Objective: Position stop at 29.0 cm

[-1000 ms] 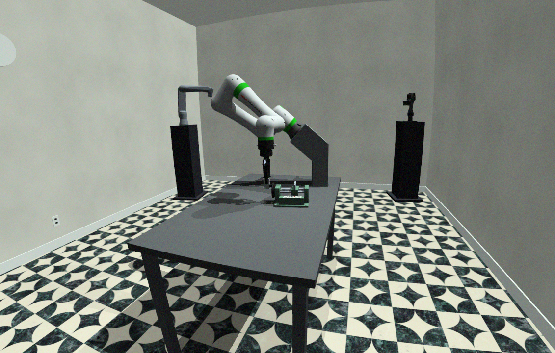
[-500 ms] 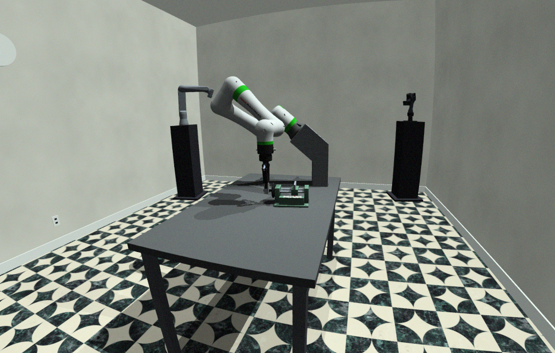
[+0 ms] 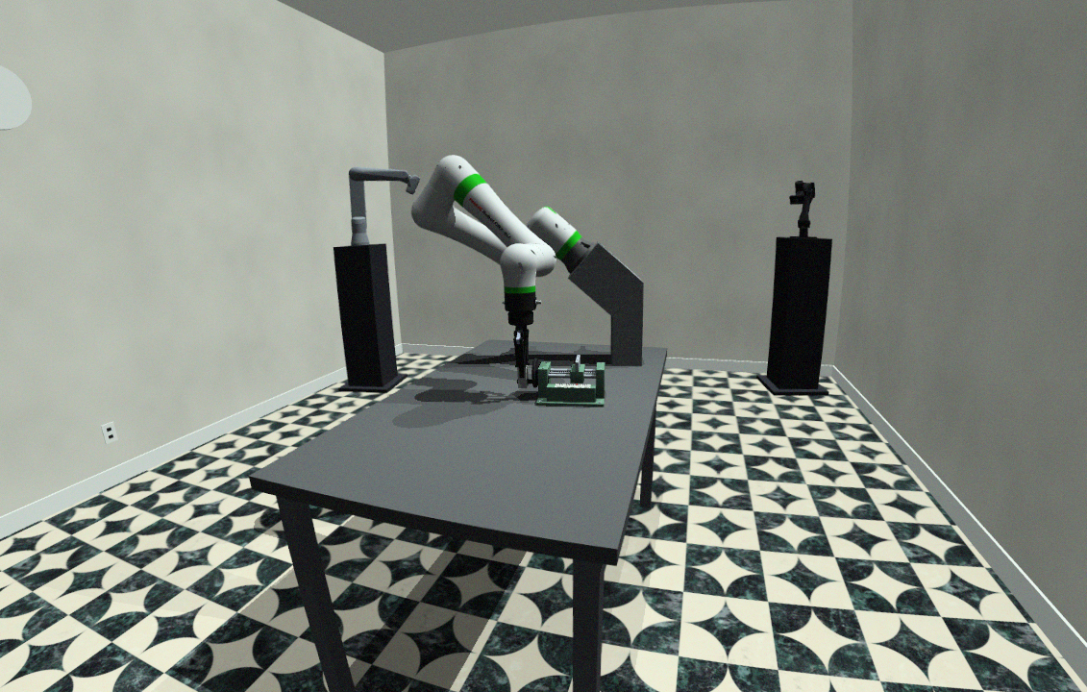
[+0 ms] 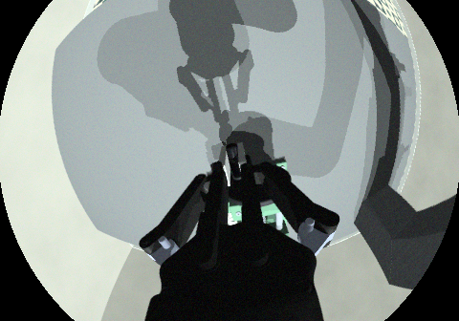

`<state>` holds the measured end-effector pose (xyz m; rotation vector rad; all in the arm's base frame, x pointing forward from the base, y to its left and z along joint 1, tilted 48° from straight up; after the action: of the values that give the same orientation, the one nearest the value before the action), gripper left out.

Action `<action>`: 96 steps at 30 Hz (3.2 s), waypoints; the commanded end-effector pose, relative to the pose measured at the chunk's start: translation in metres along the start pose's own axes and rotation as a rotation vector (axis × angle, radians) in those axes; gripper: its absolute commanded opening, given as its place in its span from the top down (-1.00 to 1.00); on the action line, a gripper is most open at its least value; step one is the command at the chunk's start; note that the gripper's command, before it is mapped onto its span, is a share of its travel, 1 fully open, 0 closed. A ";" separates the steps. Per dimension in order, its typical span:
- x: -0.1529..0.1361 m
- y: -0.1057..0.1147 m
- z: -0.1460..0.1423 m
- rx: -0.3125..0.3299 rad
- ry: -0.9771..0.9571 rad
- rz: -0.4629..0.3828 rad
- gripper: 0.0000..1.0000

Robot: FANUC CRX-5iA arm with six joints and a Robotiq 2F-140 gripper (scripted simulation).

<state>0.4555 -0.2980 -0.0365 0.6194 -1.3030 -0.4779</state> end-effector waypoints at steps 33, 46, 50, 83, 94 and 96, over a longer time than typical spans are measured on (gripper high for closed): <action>-0.013 0.020 0.057 0.000 0.000 0.000 0.92; -0.012 0.038 0.052 0.000 0.000 0.000 0.92; -0.011 0.043 0.047 0.000 0.000 0.000 0.92; 0.001 0.032 -0.004 0.000 0.000 0.000 0.92; 0.001 0.017 -0.007 0.000 0.000 0.000 0.92; 0.001 0.015 -0.006 0.000 0.000 0.000 0.92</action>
<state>0.4620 -0.2841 -0.0241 0.6193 -1.3032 -0.4775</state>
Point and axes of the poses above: the point where the finger pads meet when closed, its own y axis back along the fingers, its own z axis across the jaws, x = y × z, the point moved 7 cm from there along y, back along the fingers, and after that the axes turned 13 degrees about y, right-handed, at the moved point
